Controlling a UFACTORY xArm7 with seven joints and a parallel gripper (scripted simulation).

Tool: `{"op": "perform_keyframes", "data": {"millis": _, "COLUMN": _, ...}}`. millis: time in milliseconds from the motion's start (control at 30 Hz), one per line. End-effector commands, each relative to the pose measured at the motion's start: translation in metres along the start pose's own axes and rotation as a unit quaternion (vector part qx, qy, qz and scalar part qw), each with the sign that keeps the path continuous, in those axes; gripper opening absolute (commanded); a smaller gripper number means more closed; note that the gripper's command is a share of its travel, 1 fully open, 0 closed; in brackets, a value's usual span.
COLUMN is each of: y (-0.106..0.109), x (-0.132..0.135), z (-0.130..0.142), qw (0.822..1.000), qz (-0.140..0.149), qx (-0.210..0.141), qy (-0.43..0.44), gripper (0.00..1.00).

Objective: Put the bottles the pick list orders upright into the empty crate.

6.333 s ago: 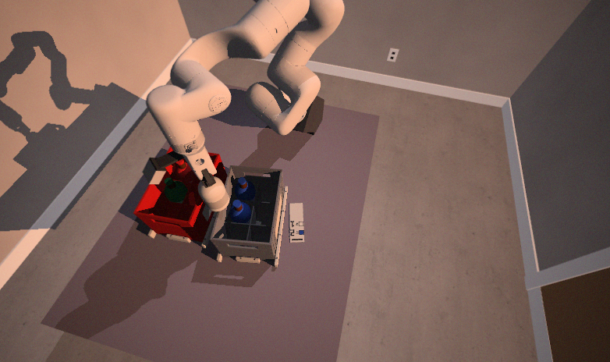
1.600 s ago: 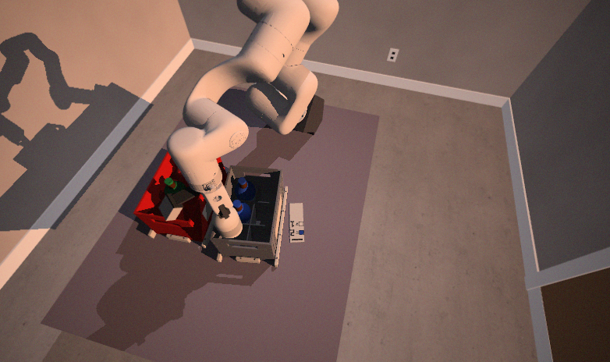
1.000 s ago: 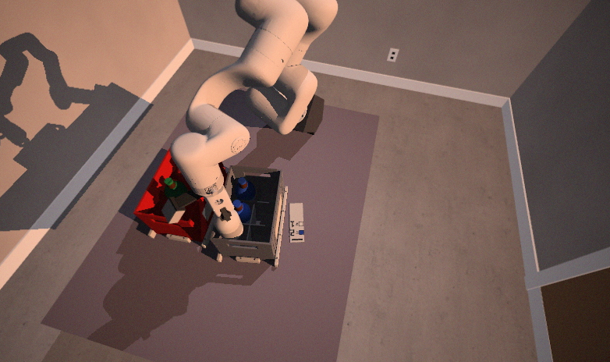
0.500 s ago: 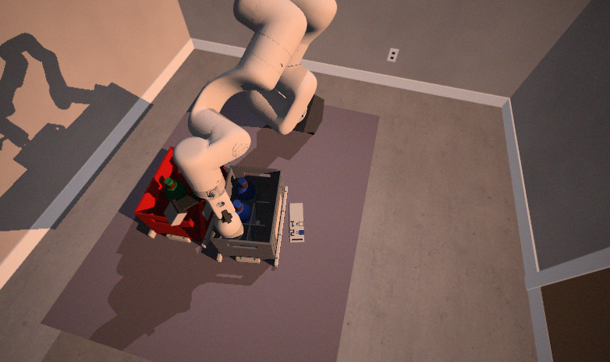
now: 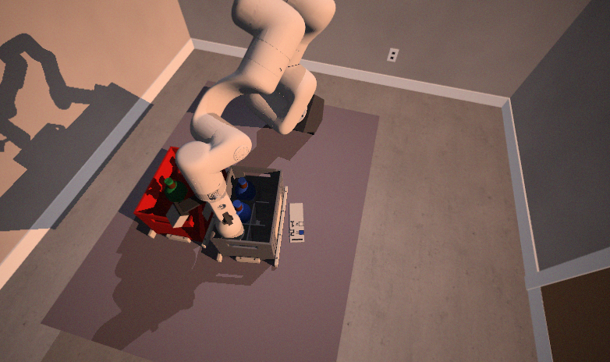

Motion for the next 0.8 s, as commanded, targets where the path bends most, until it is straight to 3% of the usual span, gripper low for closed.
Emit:
{"op": "perform_keyframes", "data": {"millis": 0, "y": -0.004, "x": -0.001, "z": -0.001, "qw": 1.000, "qz": -0.001, "qx": 0.002, "qy": 0.000, "gripper": 0.00}}
{"op": "perform_keyframes", "data": {"millis": 767, "y": -0.023, "x": -0.001, "z": -0.001, "qw": 1.000, "qz": -0.001, "qx": 0.002, "qy": 0.000, "gripper": 0.00}}
Point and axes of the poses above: the point where the finger pads meet when closed, its own y axis back along the fingers, its own x axis across the jaws, z = x × y, the point moved 9 cm from there along y, back along the fingers, and after that the axes turned 5 degrees about y, right-handed, at the moved point
